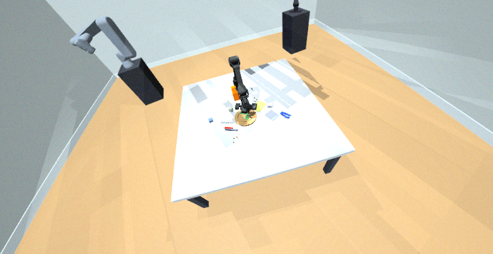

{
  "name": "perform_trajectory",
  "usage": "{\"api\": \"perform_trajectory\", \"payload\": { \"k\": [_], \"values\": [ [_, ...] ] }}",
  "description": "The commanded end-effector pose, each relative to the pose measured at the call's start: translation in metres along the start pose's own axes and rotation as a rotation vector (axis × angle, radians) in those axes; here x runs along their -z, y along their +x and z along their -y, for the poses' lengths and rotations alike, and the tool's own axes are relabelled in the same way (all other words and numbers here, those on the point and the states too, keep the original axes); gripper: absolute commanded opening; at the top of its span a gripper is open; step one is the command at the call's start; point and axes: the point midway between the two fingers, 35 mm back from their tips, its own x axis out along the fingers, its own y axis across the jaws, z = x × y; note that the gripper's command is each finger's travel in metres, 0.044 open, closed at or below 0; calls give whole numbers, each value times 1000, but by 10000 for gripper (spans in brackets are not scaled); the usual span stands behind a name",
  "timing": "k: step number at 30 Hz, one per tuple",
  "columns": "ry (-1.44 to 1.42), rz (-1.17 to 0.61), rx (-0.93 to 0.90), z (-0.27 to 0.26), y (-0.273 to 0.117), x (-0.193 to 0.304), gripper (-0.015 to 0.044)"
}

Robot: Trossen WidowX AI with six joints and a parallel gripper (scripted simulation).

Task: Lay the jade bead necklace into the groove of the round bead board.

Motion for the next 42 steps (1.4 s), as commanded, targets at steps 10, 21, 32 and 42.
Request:
{"api": "perform_trajectory", "payload": {
  "k": [10,21,32,42],
  "values": [
    [0,-2,1,0,0,0,0],
    [0,-2,1,0,0,0,0],
    [0,-2,1,0,0,0,0],
    [4,-8,2,1,-12,2,0]
  ]
}}
